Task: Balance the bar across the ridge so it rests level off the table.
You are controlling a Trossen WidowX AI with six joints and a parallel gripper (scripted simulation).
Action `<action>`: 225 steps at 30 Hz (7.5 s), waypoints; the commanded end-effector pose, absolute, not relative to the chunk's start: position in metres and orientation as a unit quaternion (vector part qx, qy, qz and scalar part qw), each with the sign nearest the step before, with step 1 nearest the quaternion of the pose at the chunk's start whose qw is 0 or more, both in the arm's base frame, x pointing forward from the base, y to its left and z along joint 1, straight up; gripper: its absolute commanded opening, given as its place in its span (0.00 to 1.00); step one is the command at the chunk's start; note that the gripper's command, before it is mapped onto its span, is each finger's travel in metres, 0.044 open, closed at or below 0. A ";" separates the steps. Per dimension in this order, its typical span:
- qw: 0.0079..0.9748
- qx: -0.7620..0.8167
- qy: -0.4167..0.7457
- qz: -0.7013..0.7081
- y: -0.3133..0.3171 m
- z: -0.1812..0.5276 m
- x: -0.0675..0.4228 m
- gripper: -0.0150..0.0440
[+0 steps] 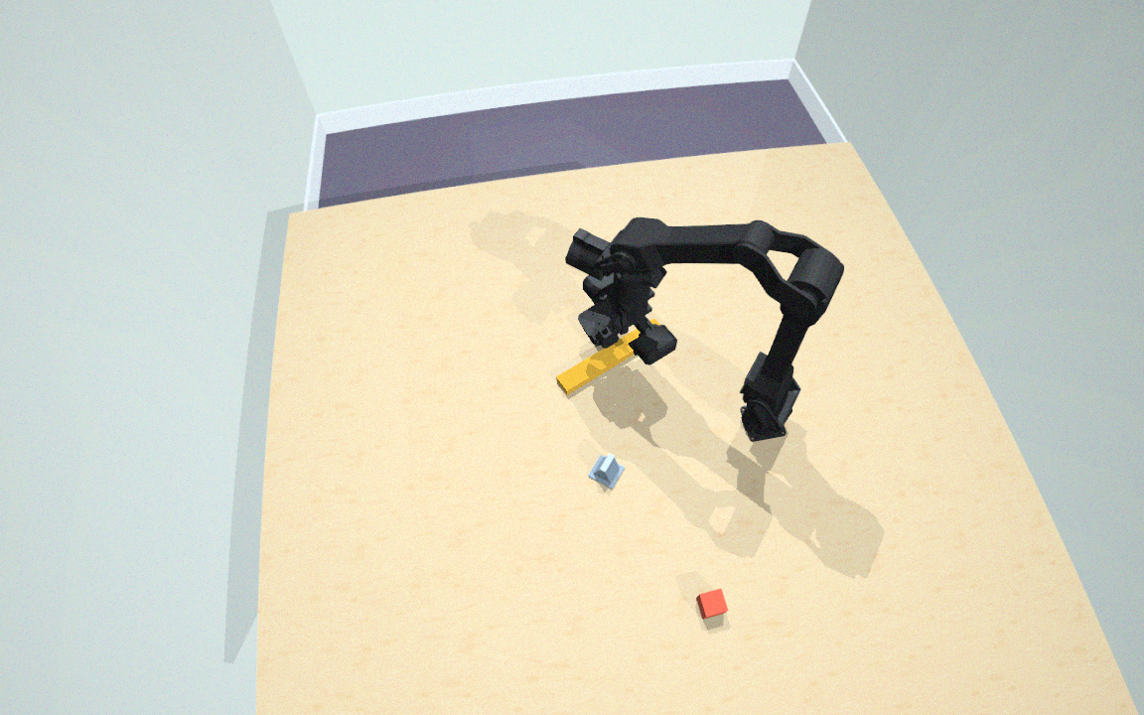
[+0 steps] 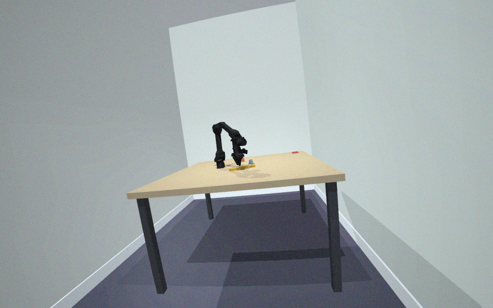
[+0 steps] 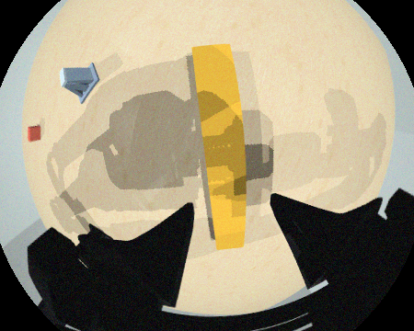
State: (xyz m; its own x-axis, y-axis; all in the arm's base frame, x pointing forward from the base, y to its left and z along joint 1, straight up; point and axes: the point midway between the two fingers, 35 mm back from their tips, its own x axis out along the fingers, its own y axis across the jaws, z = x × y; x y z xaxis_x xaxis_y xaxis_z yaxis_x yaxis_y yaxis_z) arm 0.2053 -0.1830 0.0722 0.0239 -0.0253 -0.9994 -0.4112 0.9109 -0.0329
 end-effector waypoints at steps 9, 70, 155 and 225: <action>0.697 -0.158 0.685 0.142 -0.182 0.053 0.205 0.79; 0.697 -0.158 0.685 0.142 -0.183 0.125 0.205 0.25; 0.673 0.245 0.657 -0.235 0.059 0.126 0.258 0.25; 0.673 0.246 0.657 -0.235 0.059 0.096 0.259 0.25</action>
